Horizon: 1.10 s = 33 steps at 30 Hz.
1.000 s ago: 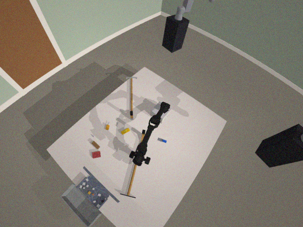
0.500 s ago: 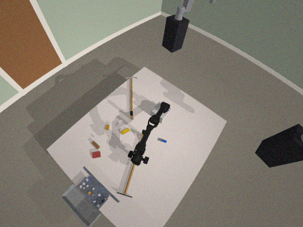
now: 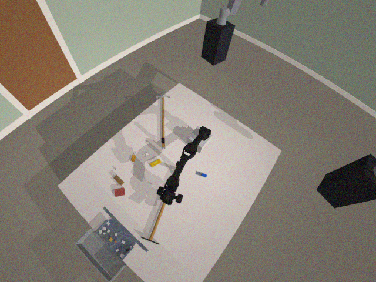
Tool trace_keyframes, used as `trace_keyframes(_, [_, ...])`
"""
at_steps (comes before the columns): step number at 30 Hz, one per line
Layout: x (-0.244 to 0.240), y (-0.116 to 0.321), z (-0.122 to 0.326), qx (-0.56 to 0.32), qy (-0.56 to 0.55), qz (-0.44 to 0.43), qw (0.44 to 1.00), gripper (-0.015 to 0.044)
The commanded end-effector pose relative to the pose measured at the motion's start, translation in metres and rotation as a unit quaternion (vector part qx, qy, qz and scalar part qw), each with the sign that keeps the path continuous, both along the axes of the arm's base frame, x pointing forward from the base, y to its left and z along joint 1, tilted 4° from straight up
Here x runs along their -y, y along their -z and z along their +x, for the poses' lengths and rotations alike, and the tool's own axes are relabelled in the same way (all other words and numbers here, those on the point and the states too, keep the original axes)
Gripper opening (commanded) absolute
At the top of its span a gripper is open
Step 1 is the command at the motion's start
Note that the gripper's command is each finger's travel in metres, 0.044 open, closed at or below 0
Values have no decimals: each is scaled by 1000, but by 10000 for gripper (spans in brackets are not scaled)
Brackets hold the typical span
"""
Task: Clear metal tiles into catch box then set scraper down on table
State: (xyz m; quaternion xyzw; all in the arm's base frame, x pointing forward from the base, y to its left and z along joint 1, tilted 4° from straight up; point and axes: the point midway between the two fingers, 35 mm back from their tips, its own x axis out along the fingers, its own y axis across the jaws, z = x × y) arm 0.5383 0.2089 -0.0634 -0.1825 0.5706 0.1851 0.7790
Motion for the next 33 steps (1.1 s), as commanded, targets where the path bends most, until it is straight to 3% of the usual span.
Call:
trace_keyframes(1, [10,0,7,5,4,-1,1000,0])
trace_keyframes(11, [7,-3,5,4,0,1,1000,0])
trace_keyframes(33, [3,-86,0,26,0,9,1000,0])
